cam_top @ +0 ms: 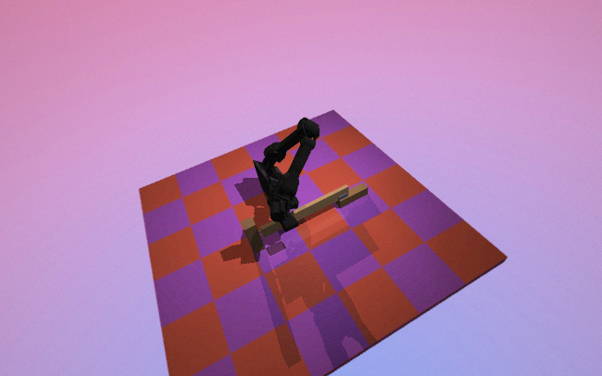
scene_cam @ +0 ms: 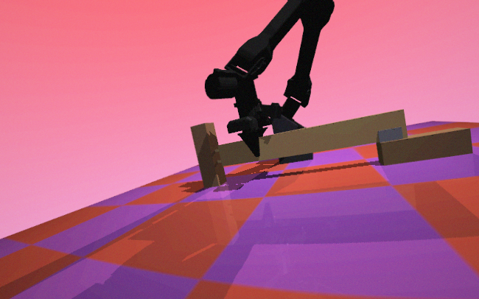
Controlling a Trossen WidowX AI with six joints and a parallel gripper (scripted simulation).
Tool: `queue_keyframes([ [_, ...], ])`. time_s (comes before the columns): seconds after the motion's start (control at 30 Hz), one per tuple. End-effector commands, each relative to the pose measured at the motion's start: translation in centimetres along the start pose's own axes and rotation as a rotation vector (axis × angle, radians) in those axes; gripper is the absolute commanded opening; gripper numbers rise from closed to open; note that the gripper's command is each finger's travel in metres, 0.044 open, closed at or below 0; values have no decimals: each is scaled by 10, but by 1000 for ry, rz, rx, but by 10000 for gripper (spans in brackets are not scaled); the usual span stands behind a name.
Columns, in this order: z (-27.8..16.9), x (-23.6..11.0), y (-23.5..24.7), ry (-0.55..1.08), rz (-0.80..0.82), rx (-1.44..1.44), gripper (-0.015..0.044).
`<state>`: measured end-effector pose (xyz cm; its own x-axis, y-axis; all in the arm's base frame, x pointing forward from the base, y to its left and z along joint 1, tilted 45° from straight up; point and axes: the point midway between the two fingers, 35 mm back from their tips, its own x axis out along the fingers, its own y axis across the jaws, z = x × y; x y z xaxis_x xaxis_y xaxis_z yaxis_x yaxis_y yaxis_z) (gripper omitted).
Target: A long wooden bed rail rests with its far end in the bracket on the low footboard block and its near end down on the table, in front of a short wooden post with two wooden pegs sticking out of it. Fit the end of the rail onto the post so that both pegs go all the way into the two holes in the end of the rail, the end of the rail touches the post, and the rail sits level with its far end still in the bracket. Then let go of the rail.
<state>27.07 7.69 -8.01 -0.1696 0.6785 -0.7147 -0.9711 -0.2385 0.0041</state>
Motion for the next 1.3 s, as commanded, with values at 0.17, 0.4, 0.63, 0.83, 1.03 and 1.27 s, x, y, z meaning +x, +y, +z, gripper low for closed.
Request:
queue_keyframes([
  [0.17,-5,-4,-2,3,-12,-1,0],
  [0.4,-7,-4,-2,3,-12,-1,0],
  [0.63,-8,-4,-2,3,-12,-1,0],
  [0.83,-10,-4,-2,3,-12,-1,0],
  [1.03,-11,-4,-2,4,-12,-1,0],
  [1.27,-13,-4,-2,4,-12,-1,0],
])
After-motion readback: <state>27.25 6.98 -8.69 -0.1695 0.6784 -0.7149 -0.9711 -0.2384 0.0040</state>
